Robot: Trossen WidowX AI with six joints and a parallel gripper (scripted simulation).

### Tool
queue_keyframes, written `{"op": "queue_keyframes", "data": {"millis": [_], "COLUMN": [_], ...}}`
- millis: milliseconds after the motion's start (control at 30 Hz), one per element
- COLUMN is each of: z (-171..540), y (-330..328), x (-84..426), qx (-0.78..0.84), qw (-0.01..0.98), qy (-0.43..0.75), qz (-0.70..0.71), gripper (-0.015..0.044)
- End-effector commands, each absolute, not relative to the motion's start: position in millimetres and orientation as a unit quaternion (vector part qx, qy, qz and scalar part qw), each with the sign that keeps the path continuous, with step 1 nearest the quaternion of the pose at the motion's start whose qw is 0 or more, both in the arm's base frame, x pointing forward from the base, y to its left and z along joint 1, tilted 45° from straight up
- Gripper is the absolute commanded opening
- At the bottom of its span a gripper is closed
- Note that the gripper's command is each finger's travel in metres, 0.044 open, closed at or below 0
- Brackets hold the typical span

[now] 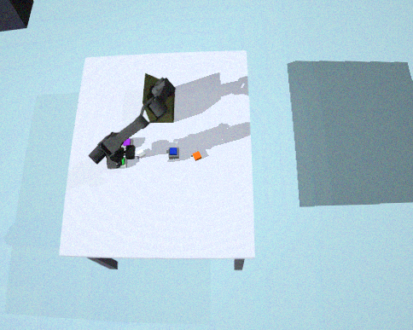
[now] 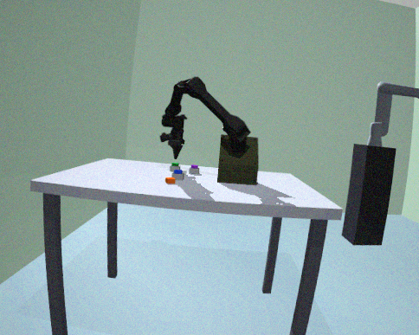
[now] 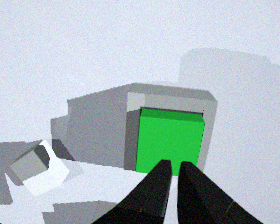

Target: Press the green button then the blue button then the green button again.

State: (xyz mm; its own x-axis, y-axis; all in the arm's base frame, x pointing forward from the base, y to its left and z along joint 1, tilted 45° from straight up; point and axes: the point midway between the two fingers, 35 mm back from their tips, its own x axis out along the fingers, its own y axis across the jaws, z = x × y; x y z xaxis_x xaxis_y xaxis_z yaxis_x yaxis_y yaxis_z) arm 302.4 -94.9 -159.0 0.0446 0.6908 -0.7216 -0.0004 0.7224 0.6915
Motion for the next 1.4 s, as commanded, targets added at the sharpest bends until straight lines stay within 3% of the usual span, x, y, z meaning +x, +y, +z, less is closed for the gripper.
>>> {"op": "queue_keyframes", "data": {"millis": [0,1133,1367], "z": [-164,-178,-155], "y": [-88,-74,-97], "x": [302,302,301], "qx": [0.273,0.273,0.273], "qw": [0.669,0.669,0.669], "qy": [0.641,0.641,0.641], "qz": [0.258,0.259,0.258], "gripper": [0.002,0.002,0.002]}}
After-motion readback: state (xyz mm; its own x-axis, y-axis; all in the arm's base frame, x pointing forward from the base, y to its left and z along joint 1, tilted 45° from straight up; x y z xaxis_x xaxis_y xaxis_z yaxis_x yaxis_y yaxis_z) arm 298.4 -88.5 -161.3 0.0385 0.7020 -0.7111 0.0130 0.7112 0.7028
